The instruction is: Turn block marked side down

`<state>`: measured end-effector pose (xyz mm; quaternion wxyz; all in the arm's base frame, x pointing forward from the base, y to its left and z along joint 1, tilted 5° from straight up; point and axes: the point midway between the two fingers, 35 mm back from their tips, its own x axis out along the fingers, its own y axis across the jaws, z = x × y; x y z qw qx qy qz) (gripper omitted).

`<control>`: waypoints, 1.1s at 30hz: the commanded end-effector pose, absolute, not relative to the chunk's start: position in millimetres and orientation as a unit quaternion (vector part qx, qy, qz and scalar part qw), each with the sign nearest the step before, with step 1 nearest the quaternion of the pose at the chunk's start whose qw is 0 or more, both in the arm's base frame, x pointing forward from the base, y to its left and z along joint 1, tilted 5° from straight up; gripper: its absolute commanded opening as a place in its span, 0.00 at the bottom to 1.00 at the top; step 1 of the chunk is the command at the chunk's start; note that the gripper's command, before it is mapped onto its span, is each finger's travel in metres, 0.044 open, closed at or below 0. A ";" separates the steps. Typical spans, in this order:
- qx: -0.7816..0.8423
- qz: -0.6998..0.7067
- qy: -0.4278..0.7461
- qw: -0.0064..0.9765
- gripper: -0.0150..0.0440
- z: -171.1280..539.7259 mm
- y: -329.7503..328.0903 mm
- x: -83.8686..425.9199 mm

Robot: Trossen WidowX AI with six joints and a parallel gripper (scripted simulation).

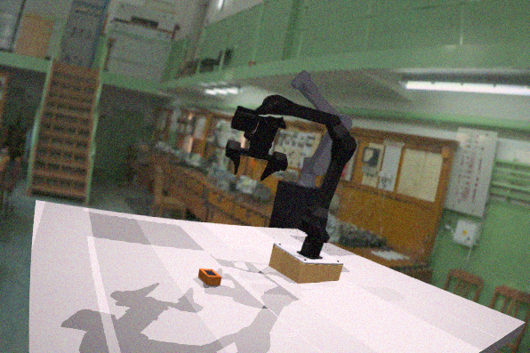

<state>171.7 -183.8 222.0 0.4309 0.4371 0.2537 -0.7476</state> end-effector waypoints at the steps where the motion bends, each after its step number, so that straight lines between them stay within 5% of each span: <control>1: 0.435 -0.744 0.261 0.435 0.98 220.4 -183.3 174.1; 7: 0.360 -0.580 0.480 0.551 1.00 165.9 -156.0 247.4; 14: 0.278 -0.414 0.605 0.621 1.00 123.1 -123.8 297.0; 27: 0.098 -0.069 0.712 0.692 1.00 44.4 -52.0 361.1; 33: 0.088 -0.047 0.714 0.694 1.00 40.1 -41.9 356.5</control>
